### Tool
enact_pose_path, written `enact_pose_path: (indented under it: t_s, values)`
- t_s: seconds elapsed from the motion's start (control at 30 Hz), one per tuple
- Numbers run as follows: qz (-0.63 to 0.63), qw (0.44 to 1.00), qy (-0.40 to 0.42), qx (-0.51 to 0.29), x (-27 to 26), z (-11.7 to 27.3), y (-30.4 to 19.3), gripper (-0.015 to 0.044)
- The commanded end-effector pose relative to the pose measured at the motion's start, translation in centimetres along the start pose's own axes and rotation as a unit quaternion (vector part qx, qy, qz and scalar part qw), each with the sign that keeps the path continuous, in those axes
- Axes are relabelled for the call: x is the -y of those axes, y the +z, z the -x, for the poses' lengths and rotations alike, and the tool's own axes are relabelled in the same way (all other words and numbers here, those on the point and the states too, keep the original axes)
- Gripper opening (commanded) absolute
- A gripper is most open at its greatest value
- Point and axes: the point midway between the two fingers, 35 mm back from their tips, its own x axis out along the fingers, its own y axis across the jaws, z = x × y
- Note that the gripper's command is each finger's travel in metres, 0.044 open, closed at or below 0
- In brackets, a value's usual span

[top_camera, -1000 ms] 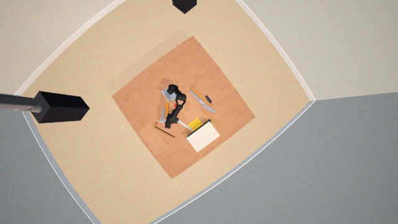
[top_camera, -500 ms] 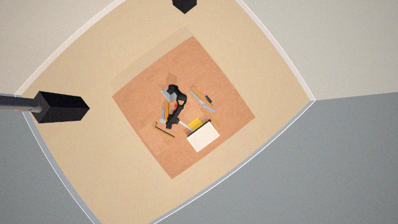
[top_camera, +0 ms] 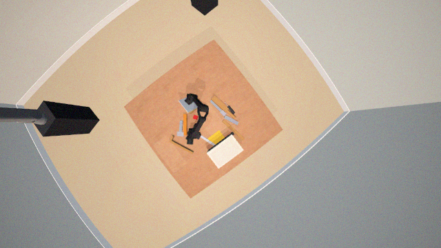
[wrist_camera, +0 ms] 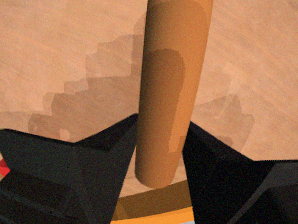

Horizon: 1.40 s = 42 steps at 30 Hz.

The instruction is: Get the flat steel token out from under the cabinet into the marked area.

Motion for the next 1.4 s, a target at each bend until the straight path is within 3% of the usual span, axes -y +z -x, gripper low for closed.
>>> enact_pose_path:
  t_s: [0.0, 1.37]
  values:
    - [0.001, 1.000, -0.002, 0.001, 0.1, 0.0, 0.8, 0.0000]
    - [0.002, 1.000, -0.001, 0.002, 0.3, 0.0, 6.6, 0.0000]
